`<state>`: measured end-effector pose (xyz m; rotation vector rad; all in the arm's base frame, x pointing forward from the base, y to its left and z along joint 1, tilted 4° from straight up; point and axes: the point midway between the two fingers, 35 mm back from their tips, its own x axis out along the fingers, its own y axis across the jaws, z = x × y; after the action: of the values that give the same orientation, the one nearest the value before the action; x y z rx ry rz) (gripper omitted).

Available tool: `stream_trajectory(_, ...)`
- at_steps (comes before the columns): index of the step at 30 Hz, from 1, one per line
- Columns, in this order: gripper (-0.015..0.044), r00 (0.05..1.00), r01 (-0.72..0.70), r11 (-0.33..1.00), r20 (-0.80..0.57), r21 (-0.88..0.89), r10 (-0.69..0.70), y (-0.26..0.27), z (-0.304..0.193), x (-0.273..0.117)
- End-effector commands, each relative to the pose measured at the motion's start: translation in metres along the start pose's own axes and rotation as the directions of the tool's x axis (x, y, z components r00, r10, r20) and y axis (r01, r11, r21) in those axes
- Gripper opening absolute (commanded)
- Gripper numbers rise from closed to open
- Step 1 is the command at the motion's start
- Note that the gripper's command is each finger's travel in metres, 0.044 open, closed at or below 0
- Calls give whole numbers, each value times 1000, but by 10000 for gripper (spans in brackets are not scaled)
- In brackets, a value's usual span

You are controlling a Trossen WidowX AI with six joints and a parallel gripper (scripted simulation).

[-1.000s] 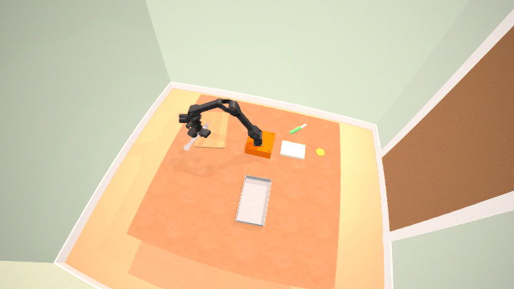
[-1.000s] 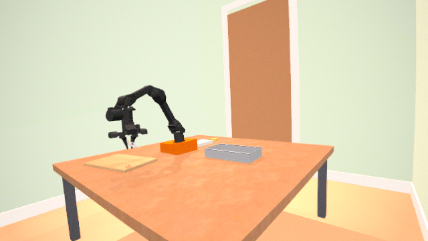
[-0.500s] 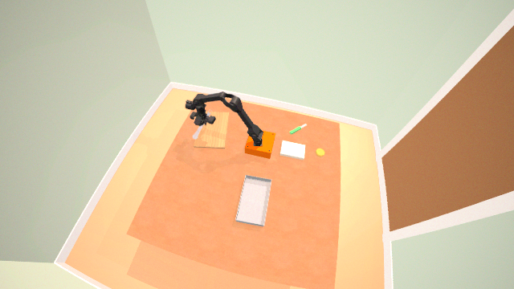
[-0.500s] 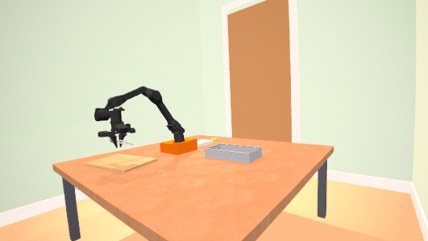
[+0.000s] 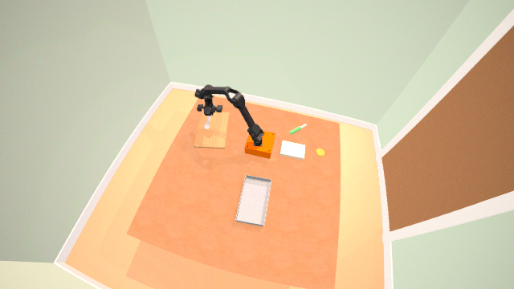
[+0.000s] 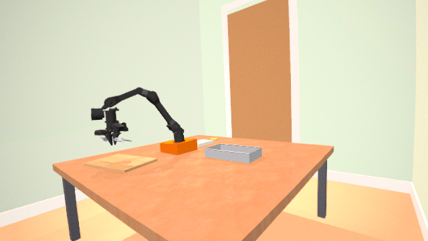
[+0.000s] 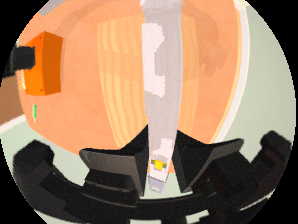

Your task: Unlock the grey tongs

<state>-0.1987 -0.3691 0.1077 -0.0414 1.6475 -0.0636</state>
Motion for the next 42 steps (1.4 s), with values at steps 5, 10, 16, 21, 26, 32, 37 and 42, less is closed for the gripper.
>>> stream_trajectory(5, -150, 1000, 4, 999, 1, -37, -4, 5, -11, -2)
stream_trajectory(10, -150, 1000, -1, 999, -15, -39, 0, 5, -11, -2)
stream_trajectory(16, -150, 984, -38, 998, -176, -53, 28, 5, -8, -4)
stream_trajectory(21, -150, 939, -61, 997, -342, -56, 38, 4, -6, -10)
stream_trajectory(26, -150, 867, -65, 997, -498, -52, 31, 4, -2, -20)
stream_trajectory(32, -150, 748, -46, 998, -664, -43, 6, 4, 6, -36)
stream_trajectory(37, -150, 626, -9, 999, -780, -37, -23, 5, 14, -53)
stream_trajectory(42, -150, 586, 4, 999, -810, -36, -32, 6, 17, -59)
